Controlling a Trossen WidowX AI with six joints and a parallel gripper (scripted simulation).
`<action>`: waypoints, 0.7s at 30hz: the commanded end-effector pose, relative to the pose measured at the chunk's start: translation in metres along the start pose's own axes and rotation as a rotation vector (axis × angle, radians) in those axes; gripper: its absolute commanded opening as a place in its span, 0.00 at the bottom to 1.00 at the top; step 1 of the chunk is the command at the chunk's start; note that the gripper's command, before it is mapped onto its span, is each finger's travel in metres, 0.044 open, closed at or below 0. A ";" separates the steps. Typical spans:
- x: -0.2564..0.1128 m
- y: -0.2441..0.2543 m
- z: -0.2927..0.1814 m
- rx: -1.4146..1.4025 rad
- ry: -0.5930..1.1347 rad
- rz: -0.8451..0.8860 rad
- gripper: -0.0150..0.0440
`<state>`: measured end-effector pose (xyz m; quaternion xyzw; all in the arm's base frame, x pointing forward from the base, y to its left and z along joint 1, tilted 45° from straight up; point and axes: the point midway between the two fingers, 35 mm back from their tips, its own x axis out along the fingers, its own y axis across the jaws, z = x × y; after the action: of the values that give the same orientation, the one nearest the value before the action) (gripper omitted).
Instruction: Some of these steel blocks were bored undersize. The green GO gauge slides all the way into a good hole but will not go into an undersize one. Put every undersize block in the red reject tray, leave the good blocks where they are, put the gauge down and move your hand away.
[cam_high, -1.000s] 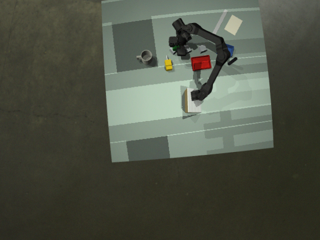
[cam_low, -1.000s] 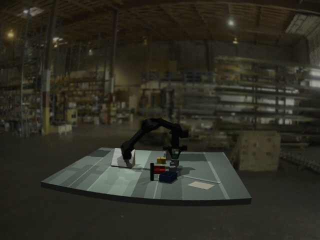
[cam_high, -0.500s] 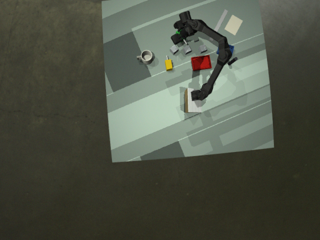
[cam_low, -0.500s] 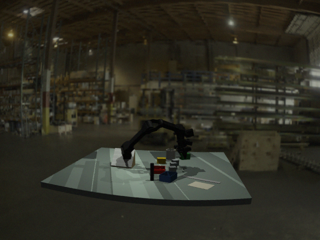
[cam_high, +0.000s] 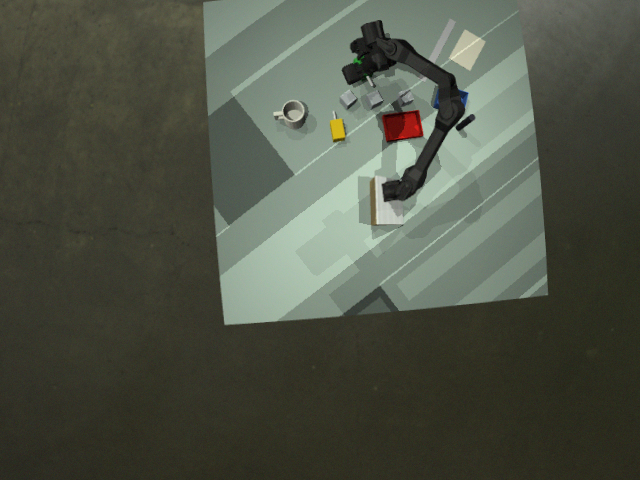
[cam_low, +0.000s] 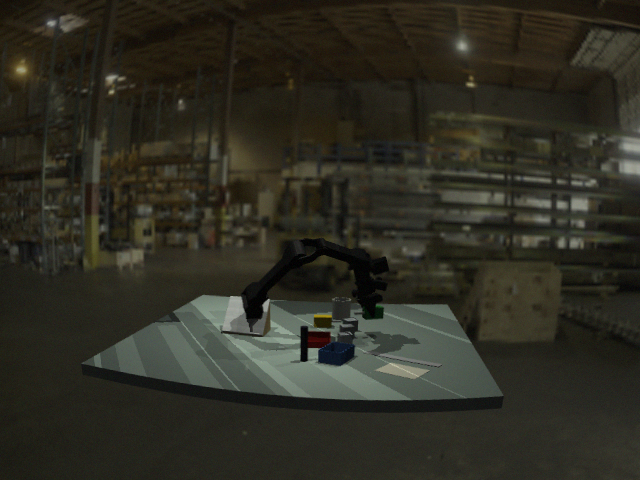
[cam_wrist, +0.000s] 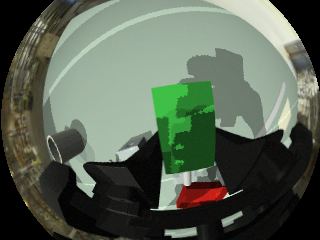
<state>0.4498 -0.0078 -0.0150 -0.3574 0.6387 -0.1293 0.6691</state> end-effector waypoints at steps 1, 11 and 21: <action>0.006 0.000 -0.003 0.000 0.000 -0.006 0.25; 0.026 -0.002 -0.005 0.000 0.000 -0.007 0.25; 0.041 -0.003 -0.006 0.000 0.000 -0.008 0.25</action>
<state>0.4502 -0.0351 -0.0383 -0.3562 0.6383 -0.1333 0.6693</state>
